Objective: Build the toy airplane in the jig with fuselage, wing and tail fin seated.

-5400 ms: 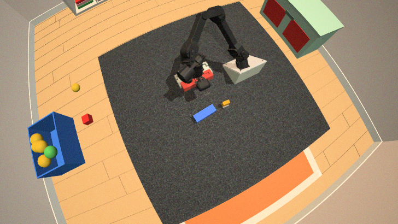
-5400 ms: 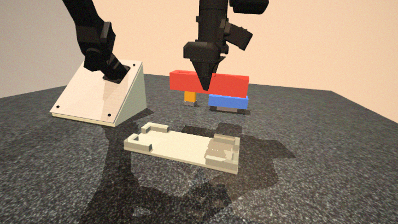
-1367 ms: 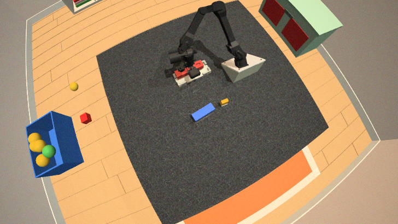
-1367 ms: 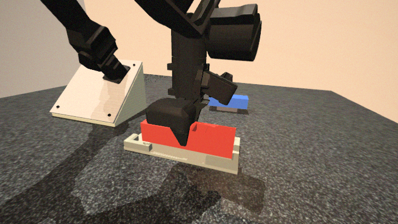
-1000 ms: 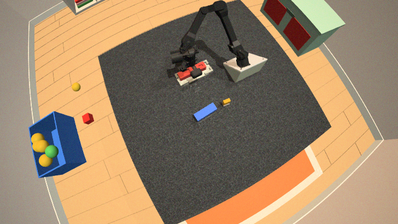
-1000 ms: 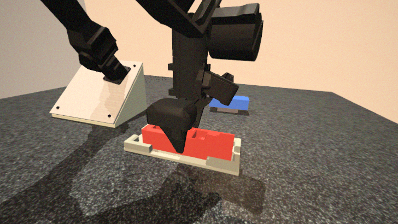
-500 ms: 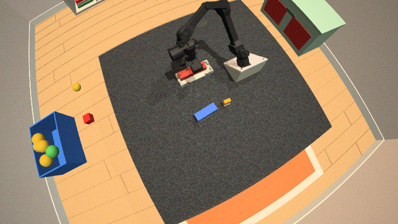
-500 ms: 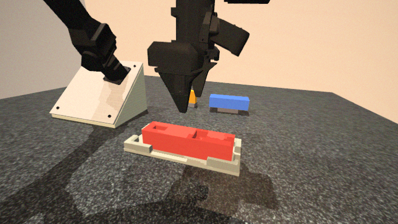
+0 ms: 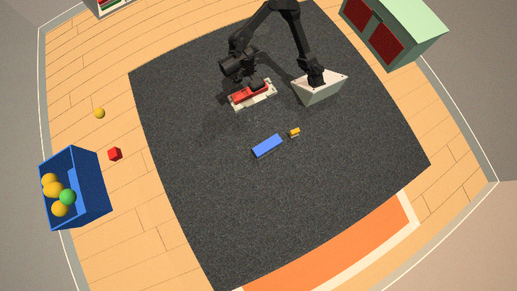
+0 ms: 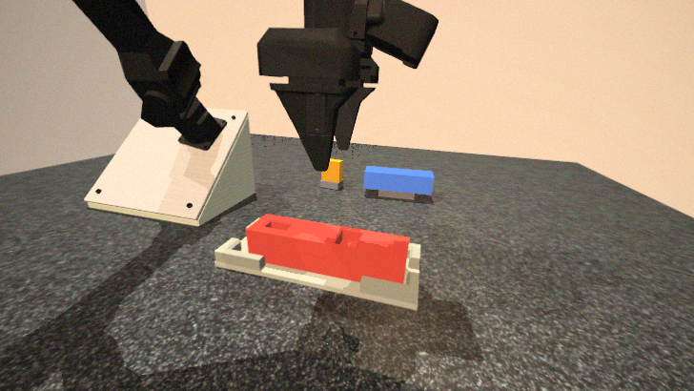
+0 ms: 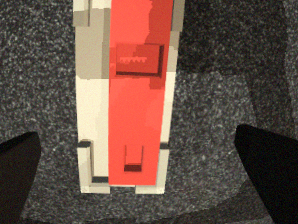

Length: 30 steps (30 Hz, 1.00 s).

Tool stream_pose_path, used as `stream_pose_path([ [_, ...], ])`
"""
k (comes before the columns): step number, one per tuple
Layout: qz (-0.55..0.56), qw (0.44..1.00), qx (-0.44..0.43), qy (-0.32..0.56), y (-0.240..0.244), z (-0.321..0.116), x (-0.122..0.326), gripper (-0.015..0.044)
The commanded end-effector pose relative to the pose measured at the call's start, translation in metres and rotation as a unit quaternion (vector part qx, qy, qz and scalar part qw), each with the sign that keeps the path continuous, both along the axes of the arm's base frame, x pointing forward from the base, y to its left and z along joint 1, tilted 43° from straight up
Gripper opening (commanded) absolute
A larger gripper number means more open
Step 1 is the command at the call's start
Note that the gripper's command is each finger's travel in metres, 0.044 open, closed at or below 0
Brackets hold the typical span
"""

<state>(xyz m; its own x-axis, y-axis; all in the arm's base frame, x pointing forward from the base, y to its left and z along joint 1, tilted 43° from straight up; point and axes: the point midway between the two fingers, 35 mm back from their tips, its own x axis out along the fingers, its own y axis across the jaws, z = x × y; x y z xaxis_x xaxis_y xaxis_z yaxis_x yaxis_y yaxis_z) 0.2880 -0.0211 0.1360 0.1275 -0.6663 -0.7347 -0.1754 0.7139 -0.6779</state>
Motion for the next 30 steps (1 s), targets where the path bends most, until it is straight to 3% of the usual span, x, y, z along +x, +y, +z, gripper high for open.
stream_pose_path([
  [1,0.008,1.000,0.000,0.005,0.007,-0.006,0.005,0.0440],
  [9,0.011,1.000,0.013,0.007,0.101,-0.084,0.039,0.0440],
  [18,0.008,1.000,0.006,0.005,0.191,-0.186,0.023,0.0440],
  [30,0.008,1.000,0.004,0.004,0.181,-0.212,0.023,0.0440],
])
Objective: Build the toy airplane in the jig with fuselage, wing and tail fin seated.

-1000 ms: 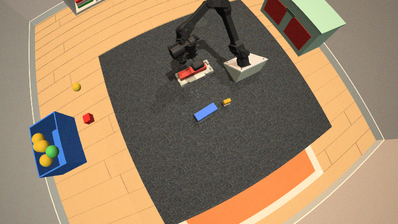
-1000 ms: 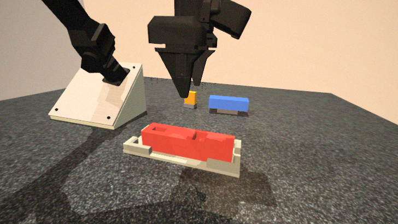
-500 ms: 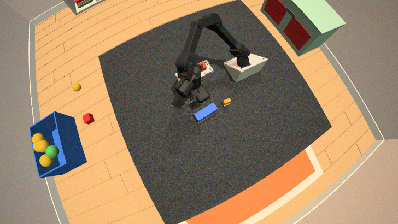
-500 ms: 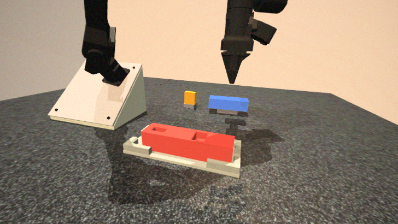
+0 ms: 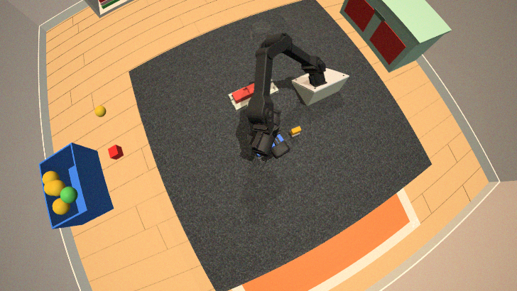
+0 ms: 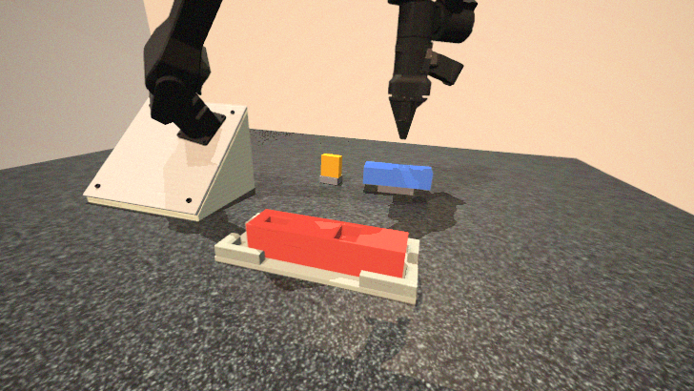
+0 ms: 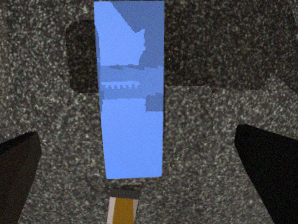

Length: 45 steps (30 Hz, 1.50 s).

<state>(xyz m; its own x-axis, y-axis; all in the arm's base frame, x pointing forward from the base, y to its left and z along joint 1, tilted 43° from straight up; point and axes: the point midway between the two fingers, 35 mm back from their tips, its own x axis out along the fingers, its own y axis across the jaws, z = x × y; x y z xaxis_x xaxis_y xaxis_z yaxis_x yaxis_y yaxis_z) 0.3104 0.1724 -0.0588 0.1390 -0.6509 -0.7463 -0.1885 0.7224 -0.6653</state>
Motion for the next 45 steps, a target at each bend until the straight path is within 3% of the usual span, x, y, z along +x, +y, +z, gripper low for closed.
stream_pose_path([
  [1,-0.001,1.000,-0.005,0.004,-0.018,-0.024,0.002,0.0440],
  [42,-0.001,1.000,-0.006,0.003,-0.058,-0.067,0.009,0.0440],
  [45,-0.001,1.000,-0.006,0.003,-0.058,-0.067,0.009,0.0361],
])
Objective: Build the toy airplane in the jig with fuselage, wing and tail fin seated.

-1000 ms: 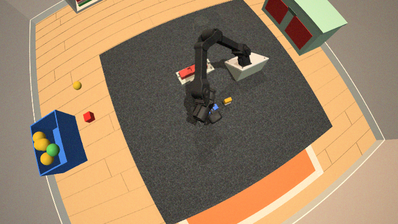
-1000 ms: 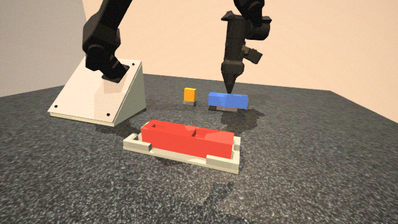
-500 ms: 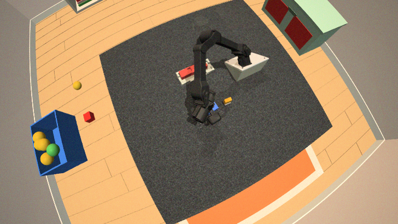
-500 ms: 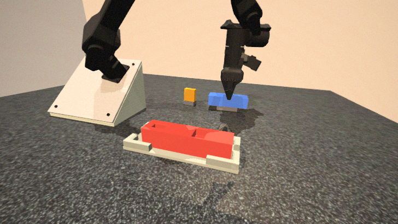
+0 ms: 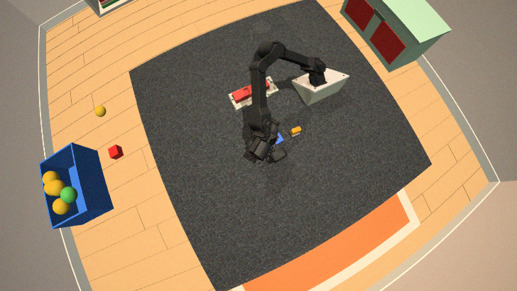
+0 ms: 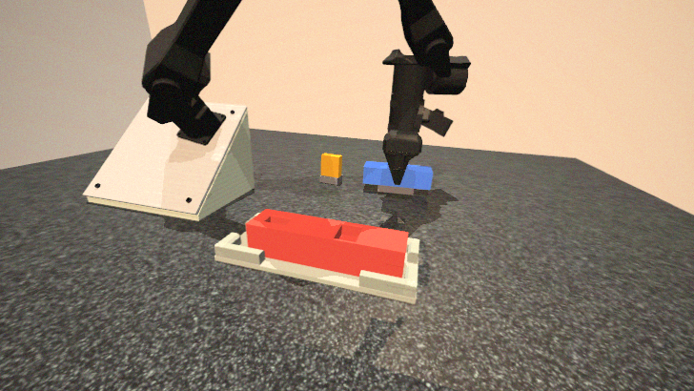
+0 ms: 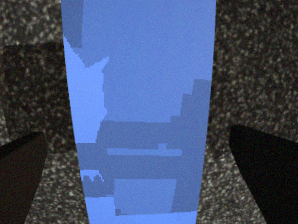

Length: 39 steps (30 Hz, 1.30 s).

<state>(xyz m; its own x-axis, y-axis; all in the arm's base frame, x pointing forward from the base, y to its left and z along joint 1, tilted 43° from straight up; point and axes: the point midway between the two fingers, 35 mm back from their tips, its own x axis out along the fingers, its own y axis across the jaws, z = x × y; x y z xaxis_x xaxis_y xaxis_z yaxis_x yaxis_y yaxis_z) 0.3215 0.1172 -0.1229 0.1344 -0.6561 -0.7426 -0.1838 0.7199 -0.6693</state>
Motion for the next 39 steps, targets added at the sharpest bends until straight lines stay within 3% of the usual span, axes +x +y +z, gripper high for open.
stream_pose_path([
  [1,0.002,1.000,-0.003,0.003,-0.003,-0.003,-0.002,0.0335],
  [7,0.002,1.000,-0.003,0.003,-0.003,-0.003,-0.002,0.0177],
  [14,0.002,1.000,-0.003,0.003,-0.003,-0.003,-0.002,0.0131],
  [19,0.007,1.000,0.004,-0.005,0.004,0.000,0.001,0.0000],
  [39,0.013,1.000,0.014,-0.011,0.044,0.036,0.001,0.0000],
])
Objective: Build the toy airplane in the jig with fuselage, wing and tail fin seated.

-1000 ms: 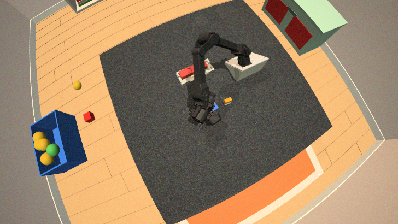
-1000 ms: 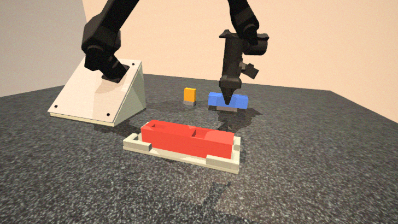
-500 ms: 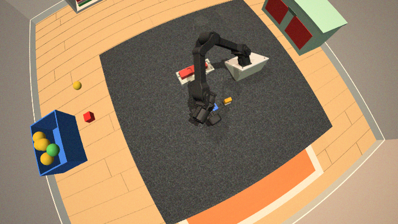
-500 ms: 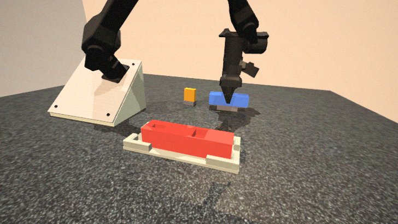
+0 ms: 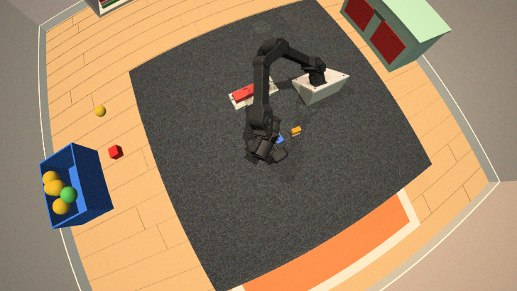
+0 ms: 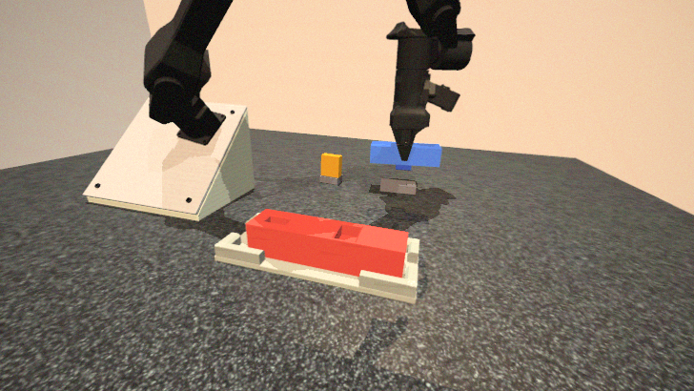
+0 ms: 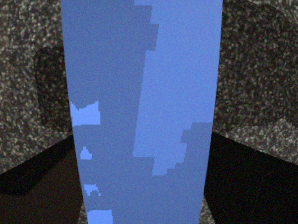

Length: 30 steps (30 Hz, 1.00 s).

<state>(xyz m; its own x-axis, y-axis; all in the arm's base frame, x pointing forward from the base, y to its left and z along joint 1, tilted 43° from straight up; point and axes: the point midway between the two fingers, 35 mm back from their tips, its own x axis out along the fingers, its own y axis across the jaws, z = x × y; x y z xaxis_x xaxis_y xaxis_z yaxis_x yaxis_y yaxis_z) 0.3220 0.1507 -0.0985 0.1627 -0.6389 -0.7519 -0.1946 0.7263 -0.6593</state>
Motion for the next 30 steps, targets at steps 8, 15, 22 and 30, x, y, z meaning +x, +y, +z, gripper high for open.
stream_pose_path([
  [8,-0.005,1.000,0.001,0.002,0.025,0.030,-0.005,0.0000],
  [15,-0.008,1.000,-0.004,0.007,0.037,0.047,-0.011,0.0000],
  [22,-0.011,1.000,-0.010,0.011,0.048,0.065,-0.018,0.0000],
  [30,-0.002,1.000,-0.011,0.020,0.045,0.069,-0.017,0.0000],
])
